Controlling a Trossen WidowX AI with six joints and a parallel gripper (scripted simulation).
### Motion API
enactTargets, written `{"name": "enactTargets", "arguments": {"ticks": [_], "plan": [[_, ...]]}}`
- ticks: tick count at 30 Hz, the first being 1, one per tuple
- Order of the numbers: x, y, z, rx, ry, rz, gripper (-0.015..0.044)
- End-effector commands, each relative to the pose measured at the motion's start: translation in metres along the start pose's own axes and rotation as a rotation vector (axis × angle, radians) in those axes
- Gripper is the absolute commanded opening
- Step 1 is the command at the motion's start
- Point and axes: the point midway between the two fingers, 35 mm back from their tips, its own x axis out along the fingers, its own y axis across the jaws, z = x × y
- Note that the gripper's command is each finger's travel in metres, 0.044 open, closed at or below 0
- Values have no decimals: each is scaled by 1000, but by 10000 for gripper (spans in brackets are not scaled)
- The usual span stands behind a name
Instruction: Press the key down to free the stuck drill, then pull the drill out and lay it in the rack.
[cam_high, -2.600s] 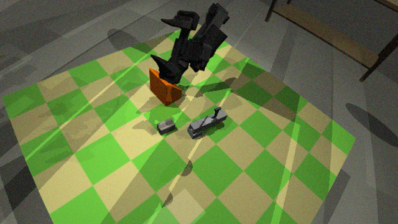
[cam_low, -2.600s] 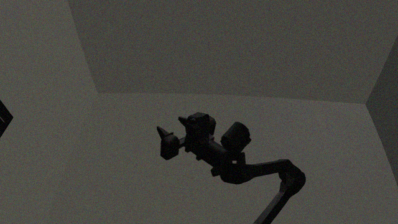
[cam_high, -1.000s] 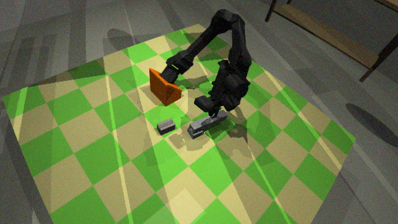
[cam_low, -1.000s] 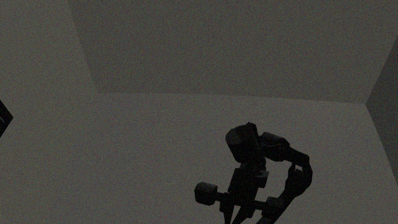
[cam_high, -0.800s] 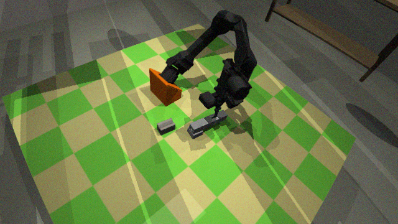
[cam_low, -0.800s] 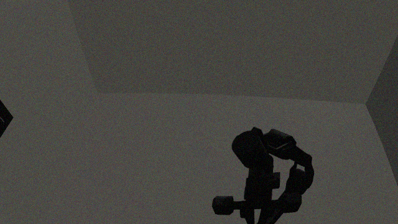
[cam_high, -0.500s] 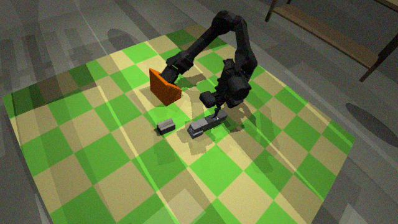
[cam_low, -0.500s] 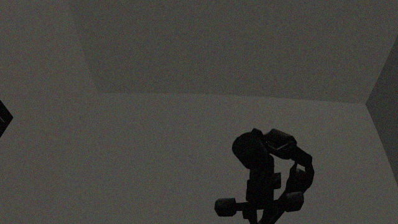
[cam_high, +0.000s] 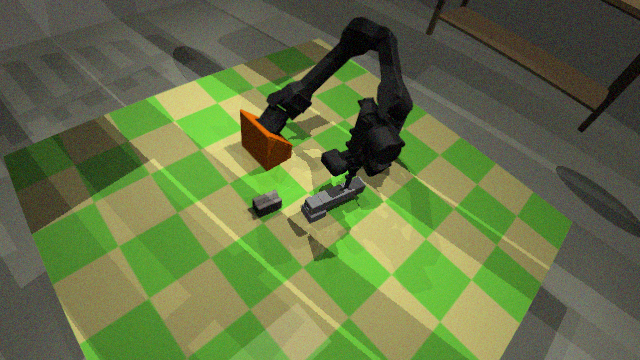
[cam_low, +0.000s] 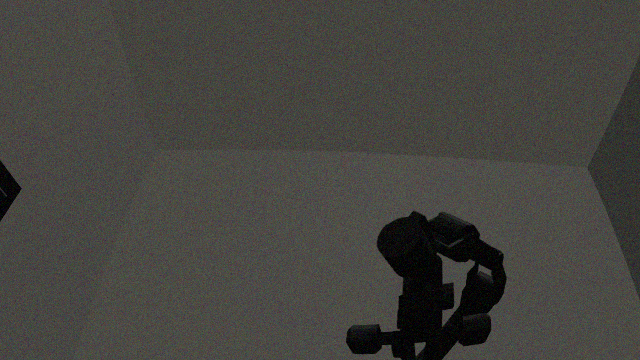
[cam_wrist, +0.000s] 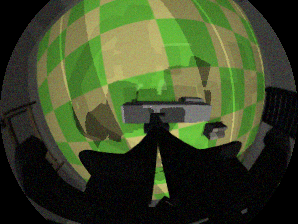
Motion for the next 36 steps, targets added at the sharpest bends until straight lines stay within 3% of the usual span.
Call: {"name": "enactTargets", "arguments": {"ticks": [1,36], "plan": [[5,0,-1,3,6,7,0],[16,1,-5,3,6,8,0]]}}
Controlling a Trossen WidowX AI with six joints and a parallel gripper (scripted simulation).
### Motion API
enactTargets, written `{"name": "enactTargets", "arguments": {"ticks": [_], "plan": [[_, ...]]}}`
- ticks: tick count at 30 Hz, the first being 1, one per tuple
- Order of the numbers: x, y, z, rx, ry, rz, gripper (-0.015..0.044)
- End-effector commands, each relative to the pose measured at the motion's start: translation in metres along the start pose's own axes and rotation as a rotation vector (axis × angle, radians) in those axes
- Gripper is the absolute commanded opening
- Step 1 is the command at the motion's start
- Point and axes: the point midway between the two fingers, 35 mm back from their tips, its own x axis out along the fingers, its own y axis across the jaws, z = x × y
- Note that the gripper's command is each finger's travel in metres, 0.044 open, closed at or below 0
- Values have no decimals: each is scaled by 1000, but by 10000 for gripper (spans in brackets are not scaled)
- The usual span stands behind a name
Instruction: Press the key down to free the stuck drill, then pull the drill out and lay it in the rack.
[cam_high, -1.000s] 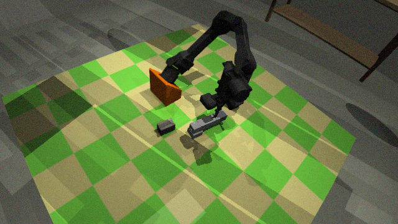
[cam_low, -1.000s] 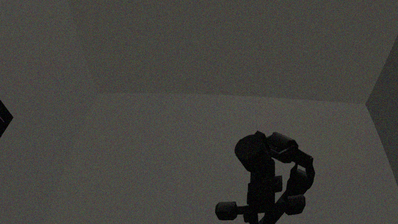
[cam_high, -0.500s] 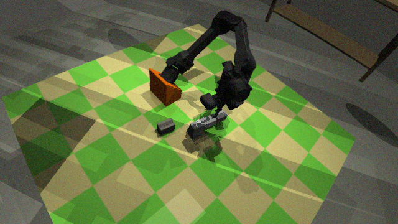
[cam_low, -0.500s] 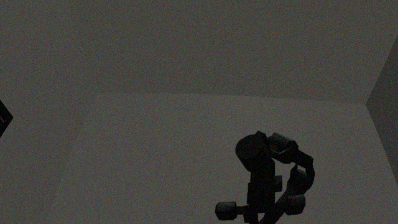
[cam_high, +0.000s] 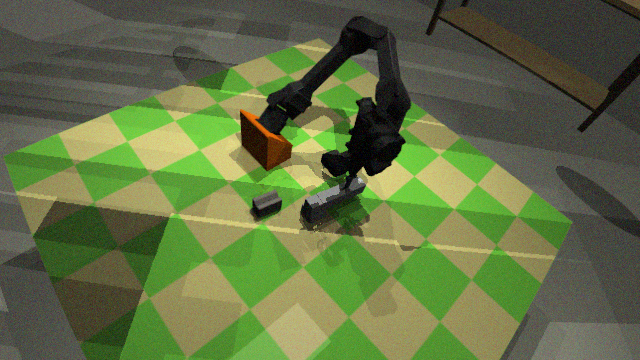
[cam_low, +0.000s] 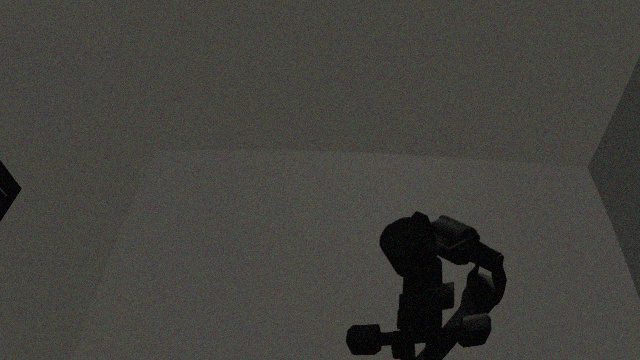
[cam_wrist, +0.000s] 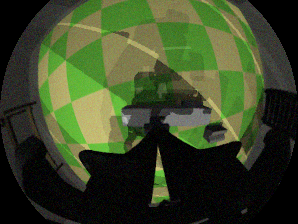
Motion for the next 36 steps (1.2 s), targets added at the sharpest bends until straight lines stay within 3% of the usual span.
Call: {"name": "enactTargets", "arguments": {"ticks": [1,36], "plan": [[14,2,-7,6,39,6,0],[30,3,-9,6,39,7,0]]}}
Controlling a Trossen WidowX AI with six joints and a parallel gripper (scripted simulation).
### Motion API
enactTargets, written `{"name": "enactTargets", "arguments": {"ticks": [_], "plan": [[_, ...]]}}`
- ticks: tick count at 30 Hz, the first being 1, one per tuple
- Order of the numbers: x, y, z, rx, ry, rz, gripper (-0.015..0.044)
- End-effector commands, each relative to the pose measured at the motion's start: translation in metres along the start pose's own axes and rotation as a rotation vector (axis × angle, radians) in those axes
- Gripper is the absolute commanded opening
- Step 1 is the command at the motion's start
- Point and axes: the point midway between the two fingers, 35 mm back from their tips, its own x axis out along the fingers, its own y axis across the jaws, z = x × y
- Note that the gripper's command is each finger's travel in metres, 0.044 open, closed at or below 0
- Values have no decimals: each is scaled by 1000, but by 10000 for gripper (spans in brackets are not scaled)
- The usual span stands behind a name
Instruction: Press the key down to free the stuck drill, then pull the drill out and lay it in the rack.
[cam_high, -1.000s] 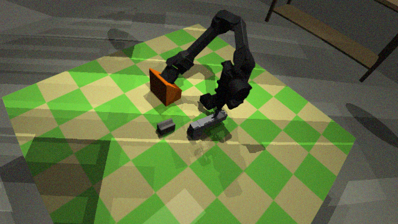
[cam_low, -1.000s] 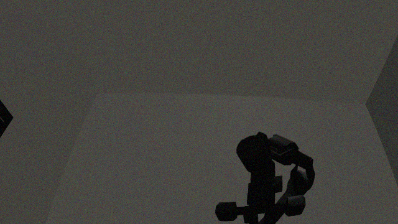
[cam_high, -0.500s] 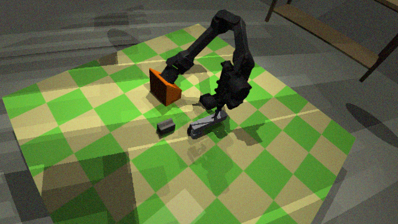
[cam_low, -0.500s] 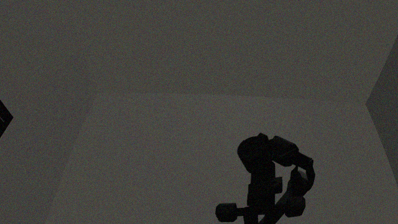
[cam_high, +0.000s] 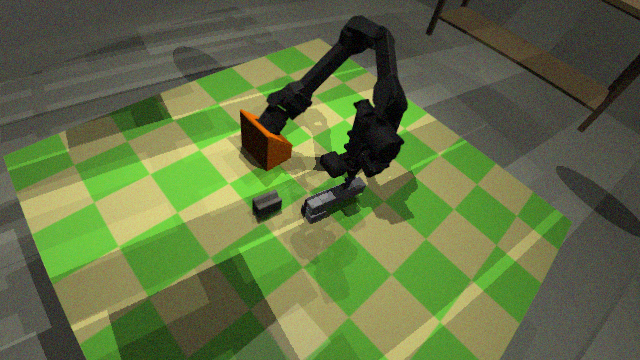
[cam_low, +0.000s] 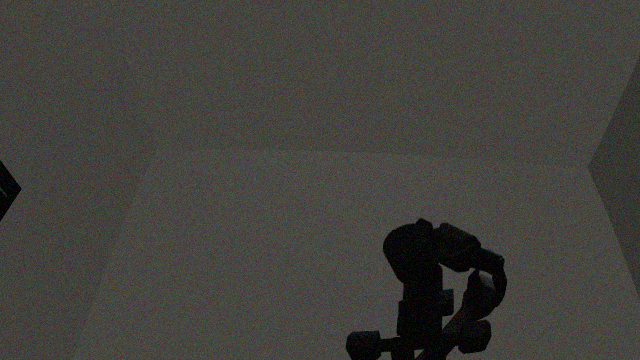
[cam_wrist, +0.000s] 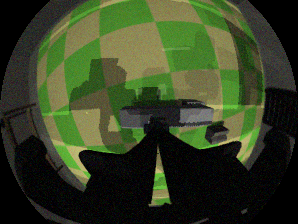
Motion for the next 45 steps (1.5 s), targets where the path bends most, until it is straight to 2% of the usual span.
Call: {"name": "enactTargets", "arguments": {"ticks": [1,5,11,16,18,29,39,45], "plan": [[21,4,-7,-6,52,11,0],[3,2,-2,-6,51,7,105],[-56,-1,4,-5,52,8,263],[-50,0,3,-20,36,10,394],[-44,-13,7,-135,36,10,440],[13,-115,11,-1087,39,26,440],[45,-160,-2,-1569,37,42,440],[45,-161,-3,-1577,37,43,440]]}}
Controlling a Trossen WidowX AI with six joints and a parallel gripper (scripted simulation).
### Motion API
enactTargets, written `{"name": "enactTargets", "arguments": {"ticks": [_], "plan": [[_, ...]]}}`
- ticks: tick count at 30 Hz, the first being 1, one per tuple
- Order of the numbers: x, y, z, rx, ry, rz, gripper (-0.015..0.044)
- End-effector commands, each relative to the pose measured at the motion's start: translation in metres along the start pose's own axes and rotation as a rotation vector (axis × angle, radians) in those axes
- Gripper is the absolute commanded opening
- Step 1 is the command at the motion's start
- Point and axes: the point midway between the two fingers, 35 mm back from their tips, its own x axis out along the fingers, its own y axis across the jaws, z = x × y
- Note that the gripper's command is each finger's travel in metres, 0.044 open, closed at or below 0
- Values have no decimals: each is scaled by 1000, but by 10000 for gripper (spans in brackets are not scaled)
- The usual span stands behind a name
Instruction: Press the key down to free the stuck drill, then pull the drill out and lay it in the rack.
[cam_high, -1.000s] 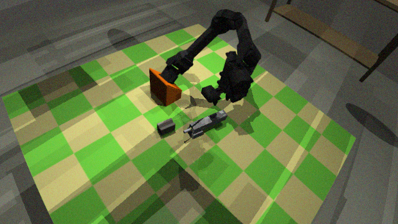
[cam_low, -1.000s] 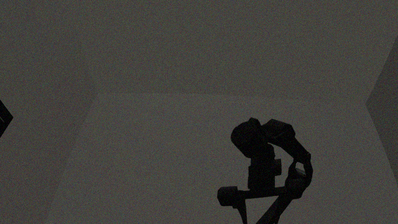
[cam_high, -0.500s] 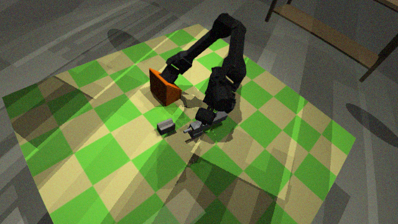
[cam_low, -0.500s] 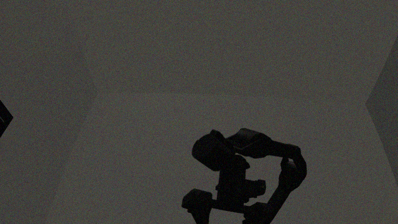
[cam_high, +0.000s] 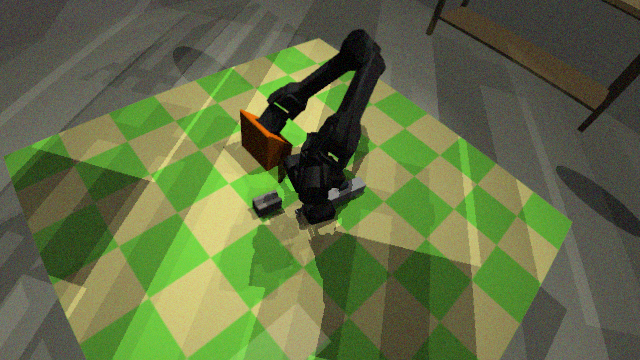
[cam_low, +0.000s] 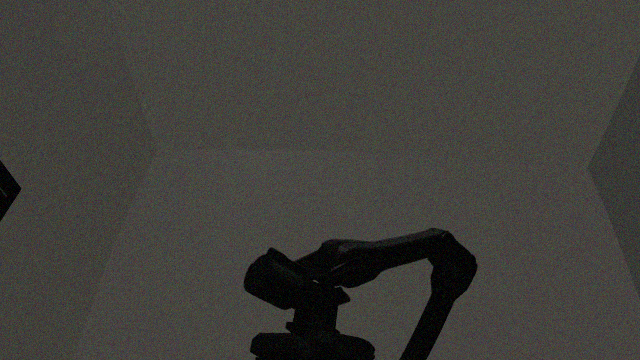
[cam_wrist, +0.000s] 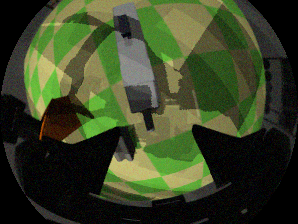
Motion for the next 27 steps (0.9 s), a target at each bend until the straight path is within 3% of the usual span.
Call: {"name": "enactTargets", "arguments": {"ticks": [1,27], "plan": [[15,6,-21,-176,3,12,440],[30,6,-18,-176,4,12,440]]}}
